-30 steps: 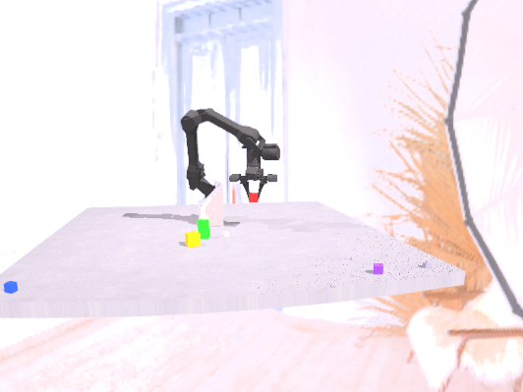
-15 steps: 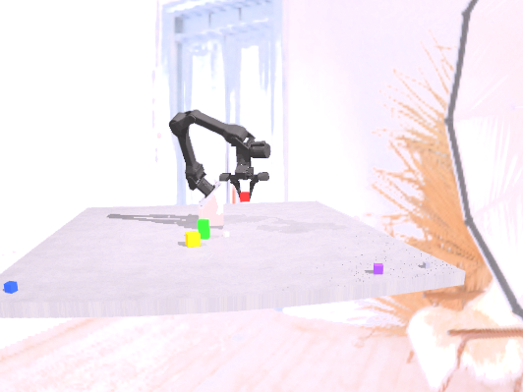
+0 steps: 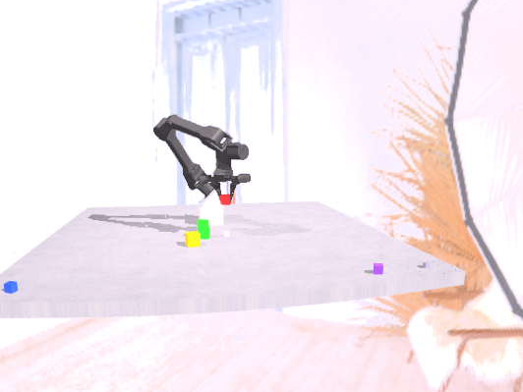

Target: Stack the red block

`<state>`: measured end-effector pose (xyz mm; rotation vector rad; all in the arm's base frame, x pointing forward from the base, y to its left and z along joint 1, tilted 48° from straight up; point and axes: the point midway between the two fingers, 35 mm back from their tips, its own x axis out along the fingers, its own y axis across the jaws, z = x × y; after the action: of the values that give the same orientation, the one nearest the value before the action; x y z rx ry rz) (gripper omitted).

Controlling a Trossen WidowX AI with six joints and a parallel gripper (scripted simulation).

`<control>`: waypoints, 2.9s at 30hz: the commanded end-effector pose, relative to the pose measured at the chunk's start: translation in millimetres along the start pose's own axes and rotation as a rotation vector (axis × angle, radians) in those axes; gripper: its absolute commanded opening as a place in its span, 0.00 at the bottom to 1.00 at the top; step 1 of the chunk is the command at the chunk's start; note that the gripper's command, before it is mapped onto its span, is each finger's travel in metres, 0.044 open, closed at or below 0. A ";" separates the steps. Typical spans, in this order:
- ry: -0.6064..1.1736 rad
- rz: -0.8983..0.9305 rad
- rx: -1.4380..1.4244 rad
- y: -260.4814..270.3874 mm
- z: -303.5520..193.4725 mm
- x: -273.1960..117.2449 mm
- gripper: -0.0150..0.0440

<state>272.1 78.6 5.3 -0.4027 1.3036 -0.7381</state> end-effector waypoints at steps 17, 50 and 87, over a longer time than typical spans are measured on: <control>-0.028 -0.051 -0.026 -77.9 38.3 18.9 0.25; -0.029 -0.053 -0.026 -79.5 40.8 51.6 0.25; -0.025 -0.051 -0.026 -79.2 40.2 51.0 1.00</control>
<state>294.2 -18.4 30.2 -0.4664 1.2855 -0.7576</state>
